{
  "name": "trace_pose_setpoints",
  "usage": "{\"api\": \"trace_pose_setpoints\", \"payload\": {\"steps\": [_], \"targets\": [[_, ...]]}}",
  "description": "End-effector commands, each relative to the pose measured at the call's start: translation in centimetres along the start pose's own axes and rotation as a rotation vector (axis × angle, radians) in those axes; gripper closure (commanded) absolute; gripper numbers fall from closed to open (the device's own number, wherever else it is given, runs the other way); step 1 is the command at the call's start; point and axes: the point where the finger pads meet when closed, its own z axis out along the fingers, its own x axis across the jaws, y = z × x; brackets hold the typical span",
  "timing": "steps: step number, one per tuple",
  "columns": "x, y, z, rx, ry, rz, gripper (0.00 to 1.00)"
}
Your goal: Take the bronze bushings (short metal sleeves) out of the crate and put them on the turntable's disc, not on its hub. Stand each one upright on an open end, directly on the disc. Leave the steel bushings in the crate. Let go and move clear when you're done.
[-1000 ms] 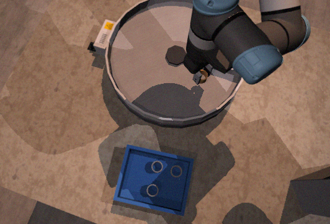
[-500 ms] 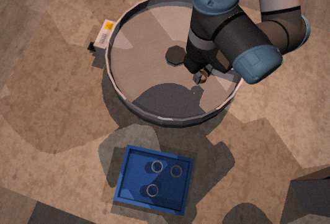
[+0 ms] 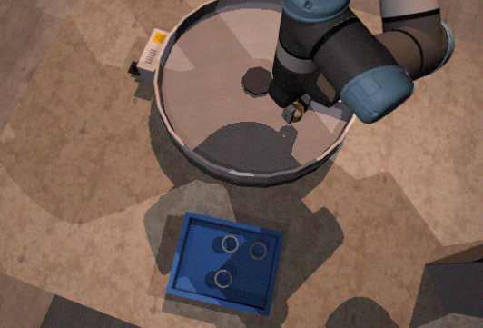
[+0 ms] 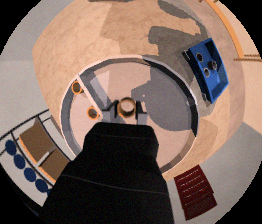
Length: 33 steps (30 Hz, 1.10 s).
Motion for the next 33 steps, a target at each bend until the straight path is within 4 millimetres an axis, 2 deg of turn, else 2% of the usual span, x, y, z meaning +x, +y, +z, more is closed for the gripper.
{"api": "trace_pose_setpoints", "payload": {"steps": [1,20,33], "targets": [[0.0,0.2,0.3,-0.003,0.000,0.001,1.00],[0.0,0.3,2.8,-0.004,0.000,0.001,1.00],[0.1,0.3,2.9,-0.003,0.000,0.001,1.00]]}}
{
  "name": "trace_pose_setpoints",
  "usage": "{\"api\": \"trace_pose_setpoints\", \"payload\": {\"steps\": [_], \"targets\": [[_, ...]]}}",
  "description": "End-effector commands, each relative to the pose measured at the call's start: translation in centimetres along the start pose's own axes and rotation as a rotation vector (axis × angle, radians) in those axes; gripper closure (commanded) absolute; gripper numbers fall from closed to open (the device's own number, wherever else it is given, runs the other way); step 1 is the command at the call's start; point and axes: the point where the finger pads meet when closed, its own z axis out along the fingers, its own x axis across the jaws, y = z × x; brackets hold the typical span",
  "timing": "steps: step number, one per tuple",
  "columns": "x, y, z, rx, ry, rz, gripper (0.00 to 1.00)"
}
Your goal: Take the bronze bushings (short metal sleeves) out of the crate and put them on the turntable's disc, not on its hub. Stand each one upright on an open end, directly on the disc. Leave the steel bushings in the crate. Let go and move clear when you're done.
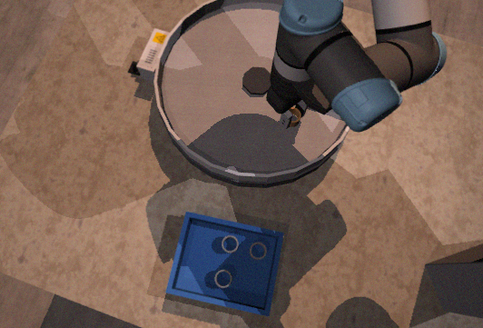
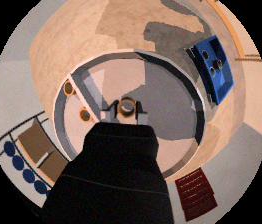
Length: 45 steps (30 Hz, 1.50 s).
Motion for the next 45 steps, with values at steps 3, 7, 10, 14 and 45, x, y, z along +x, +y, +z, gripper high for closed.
{"api": "trace_pose_setpoints", "payload": {"steps": [3,7,10,14,45], "targets": [[0.00,0.14,0.03,-0.003,0.000,0.001,1.00],[0.00,0.14,0.03,-0.003,0.000,0.001,1.00],[0.00,0.14,0.03,-0.003,0.000,0.001,1.00],[0.00,0.14,0.03,-0.003,0.000,0.001,1.00],[-0.05,0.14,0.47,-0.003,-0.001,0.002,1.00]]}}
